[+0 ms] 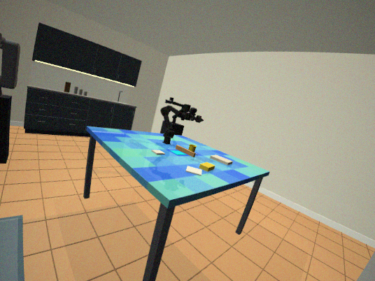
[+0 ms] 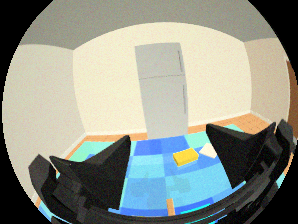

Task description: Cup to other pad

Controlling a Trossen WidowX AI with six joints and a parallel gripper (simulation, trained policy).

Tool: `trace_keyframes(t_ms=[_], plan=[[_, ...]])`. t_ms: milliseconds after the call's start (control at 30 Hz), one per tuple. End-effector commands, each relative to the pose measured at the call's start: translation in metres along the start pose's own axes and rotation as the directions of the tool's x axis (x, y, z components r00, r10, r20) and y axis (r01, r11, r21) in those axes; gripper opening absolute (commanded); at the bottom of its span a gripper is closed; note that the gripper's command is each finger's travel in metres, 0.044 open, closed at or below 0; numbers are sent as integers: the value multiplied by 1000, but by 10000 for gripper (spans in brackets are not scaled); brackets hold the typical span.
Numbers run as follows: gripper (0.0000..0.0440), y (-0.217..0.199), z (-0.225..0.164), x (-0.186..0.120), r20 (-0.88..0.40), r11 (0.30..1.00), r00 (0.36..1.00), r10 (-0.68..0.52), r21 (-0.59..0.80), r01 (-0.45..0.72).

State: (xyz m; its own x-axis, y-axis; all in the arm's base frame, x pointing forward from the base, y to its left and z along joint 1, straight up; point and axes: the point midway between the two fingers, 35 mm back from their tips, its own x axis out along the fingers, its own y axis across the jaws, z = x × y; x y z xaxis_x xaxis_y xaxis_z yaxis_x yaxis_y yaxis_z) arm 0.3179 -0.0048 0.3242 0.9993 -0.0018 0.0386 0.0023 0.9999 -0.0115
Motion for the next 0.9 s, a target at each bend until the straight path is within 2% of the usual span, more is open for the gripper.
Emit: trace_keyframes(t_ms=[0, 400, 567, 767, 867], plan=[[374, 0, 1, 0, 0, 1000, 1000, 0, 1, 0], [67, 2, 5, -2, -60, 999, 998, -2, 43, 5], [71, 5, 4, -1, -106, 996, 994, 6, 86, 3], [154, 10, 7, 1, -157, 989, 987, 22, 151, 2], [173, 13, 8, 2, -184, 983, 982, 31, 185, 4]])
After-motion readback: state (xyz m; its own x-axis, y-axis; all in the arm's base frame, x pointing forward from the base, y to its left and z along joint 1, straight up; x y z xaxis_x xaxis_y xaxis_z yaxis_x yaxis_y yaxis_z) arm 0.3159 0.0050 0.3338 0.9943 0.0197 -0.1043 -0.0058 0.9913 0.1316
